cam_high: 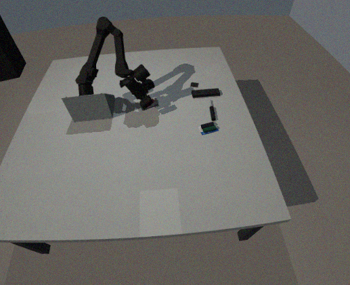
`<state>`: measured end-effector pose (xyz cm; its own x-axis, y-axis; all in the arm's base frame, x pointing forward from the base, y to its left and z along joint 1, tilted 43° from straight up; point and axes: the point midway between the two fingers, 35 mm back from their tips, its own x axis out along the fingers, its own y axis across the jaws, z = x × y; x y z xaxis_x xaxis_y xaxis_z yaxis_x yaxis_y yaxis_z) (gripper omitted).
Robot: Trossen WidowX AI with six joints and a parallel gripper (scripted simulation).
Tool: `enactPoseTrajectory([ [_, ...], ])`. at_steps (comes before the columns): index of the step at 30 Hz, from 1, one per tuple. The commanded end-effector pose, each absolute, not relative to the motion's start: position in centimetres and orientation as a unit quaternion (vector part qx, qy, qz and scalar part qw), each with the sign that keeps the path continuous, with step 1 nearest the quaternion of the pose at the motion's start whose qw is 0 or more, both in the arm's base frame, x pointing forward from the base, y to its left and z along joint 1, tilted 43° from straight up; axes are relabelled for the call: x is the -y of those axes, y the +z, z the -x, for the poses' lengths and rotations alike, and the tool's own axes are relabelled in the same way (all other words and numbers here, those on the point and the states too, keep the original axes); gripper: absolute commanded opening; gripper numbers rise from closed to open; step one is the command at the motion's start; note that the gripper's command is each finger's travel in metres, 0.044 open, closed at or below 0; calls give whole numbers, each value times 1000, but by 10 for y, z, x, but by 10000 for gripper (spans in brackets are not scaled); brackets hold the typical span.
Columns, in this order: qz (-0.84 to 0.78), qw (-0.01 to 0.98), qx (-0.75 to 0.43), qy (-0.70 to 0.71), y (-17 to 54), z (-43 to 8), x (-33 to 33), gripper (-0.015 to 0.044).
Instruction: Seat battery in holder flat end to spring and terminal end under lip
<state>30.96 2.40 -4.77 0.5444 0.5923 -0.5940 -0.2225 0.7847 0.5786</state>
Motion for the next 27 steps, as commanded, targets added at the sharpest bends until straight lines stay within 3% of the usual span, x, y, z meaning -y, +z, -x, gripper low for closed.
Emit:
enactPoseTrajectory([
  [1, -214, 851, -422, 228, -51, -313, -19, 68],
  [27, -187, 820, -478, 252, -55, -316, -24, 68],
])
